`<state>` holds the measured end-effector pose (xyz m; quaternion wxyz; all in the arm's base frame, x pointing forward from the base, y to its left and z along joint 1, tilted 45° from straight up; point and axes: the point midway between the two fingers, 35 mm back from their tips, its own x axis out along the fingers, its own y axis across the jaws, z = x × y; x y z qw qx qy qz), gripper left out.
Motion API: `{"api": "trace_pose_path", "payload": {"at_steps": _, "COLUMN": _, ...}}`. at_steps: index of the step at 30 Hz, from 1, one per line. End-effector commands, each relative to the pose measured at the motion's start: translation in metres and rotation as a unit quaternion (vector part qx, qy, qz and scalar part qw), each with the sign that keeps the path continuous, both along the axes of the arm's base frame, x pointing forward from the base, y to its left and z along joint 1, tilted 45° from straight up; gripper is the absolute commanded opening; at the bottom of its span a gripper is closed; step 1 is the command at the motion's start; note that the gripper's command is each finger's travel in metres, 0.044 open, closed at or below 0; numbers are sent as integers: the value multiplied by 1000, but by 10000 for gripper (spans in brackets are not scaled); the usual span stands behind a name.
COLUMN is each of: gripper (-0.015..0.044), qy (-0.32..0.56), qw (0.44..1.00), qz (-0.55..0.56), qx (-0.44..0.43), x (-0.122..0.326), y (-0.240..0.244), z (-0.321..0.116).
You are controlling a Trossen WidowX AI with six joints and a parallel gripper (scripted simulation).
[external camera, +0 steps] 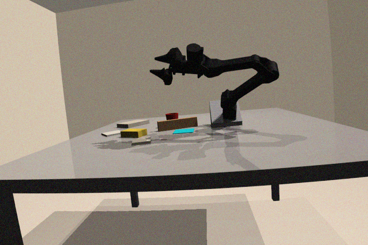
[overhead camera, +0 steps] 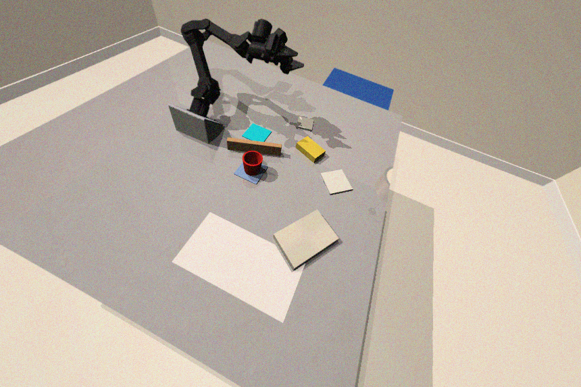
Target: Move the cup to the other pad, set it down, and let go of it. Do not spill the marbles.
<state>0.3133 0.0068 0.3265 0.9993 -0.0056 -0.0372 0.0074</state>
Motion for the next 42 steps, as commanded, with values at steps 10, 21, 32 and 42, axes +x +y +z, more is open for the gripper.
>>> {"api": "trace_pose_path", "payload": {"at_steps": 10, "gripper": 148, "qy": 280, "qw": 934, "qz": 68, "qx": -209, "x": 61, "y": -27, "z": -116}}
{"api": "trace_pose_path", "payload": {"at_steps": 21, "gripper": 148, "qy": 494, "qw": 759, "qz": 322, "qx": -276, "x": 51, "y": -63, "z": -256}}
{"api": "trace_pose_path", "payload": {"at_steps": 32, "gripper": 148, "qy": 457, "qw": 642, "qz": 592, "qx": -168, "x": 3, "y": -74, "z": -331}}
{"api": "trace_pose_path", "payload": {"at_steps": 42, "gripper": 148, "qy": 449, "qw": 639, "qz": 605, "qx": -158, "x": -1, "y": -73, "z": -334}}
